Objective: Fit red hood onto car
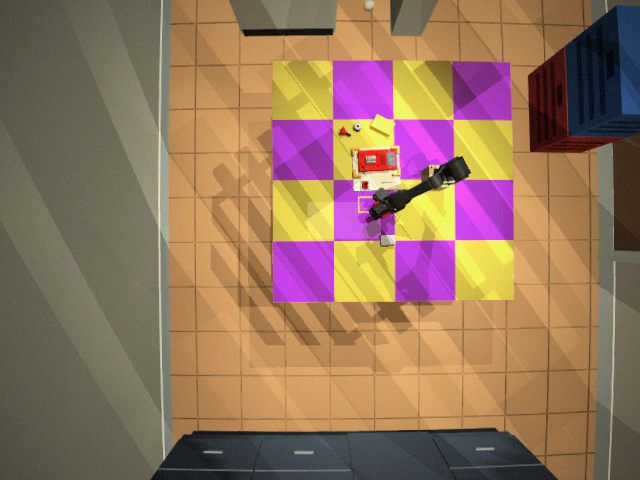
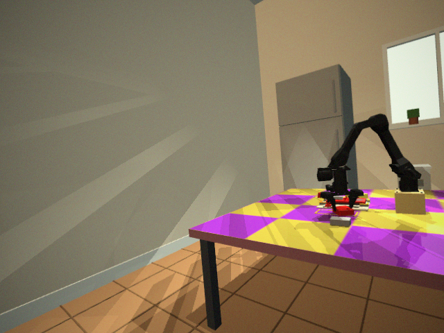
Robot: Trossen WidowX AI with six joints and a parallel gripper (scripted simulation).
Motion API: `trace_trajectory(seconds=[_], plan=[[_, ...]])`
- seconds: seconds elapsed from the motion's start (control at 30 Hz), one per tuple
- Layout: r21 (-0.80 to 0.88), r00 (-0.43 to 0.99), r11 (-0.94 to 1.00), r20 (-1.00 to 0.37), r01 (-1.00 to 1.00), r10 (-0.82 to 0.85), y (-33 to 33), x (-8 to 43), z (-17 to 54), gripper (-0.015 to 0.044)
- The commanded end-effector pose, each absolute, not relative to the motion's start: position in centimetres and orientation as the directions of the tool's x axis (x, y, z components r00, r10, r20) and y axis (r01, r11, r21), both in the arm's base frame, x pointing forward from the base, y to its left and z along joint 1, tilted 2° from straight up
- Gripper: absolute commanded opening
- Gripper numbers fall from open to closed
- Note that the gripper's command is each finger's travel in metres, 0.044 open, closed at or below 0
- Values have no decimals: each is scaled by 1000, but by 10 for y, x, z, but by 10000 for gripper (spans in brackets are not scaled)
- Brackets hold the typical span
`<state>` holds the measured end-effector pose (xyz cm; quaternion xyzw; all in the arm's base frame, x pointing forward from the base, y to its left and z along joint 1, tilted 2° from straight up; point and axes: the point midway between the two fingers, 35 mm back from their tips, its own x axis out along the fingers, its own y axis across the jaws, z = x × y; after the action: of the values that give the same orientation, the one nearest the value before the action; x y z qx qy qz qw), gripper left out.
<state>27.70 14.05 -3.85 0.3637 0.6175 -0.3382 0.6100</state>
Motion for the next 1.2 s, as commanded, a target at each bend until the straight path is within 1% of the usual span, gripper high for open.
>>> trace_trajectory(seconds=[0.0, 0.67, 0.83, 0.9, 1.17], plan=[[44, 25, 507, -999, 861, 44, 142, 280, -22, 0], [44, 25, 507, -999, 861, 44, 139, 279, 48, 0], [44, 25, 507, -999, 861, 44, 139, 279, 54, 0], [33, 15, 513, -999, 858, 39, 136, 280, 46, 0], [36, 16, 618, -999, 785, 37, 108, 296, 47, 0]])
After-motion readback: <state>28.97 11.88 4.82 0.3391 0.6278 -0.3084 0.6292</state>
